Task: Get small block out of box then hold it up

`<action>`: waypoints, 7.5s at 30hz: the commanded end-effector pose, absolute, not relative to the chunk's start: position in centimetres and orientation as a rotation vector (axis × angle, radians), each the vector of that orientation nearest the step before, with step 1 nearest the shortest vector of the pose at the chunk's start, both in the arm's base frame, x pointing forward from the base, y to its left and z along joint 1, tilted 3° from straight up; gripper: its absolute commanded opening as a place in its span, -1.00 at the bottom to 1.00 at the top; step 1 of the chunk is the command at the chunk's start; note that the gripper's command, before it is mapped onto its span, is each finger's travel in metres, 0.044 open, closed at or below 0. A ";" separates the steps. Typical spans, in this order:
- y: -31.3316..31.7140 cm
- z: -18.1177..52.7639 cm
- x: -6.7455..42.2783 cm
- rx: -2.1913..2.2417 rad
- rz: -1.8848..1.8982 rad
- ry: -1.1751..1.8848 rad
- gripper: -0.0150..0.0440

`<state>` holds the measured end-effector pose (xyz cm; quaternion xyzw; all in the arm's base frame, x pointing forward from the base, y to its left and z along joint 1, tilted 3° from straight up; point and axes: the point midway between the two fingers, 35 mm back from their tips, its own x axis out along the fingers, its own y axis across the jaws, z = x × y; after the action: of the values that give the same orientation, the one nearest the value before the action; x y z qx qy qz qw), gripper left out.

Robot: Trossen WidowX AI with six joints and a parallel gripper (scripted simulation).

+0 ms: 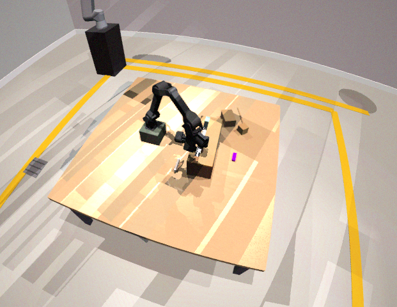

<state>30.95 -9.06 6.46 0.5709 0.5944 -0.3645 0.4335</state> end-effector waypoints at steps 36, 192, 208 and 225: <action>-4.8 3.8 30.4 1.425 -0.908 1.486 0.86; 8.0 4.3 29.3 1.432 -0.902 1.493 0.86; 8.7 10.4 28.9 1.429 -0.899 1.498 0.86; 10.5 11.5 29.7 0.818 -0.230 1.429 0.47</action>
<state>30.10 10.04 11.59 0.4640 0.6216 -0.1858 0.6032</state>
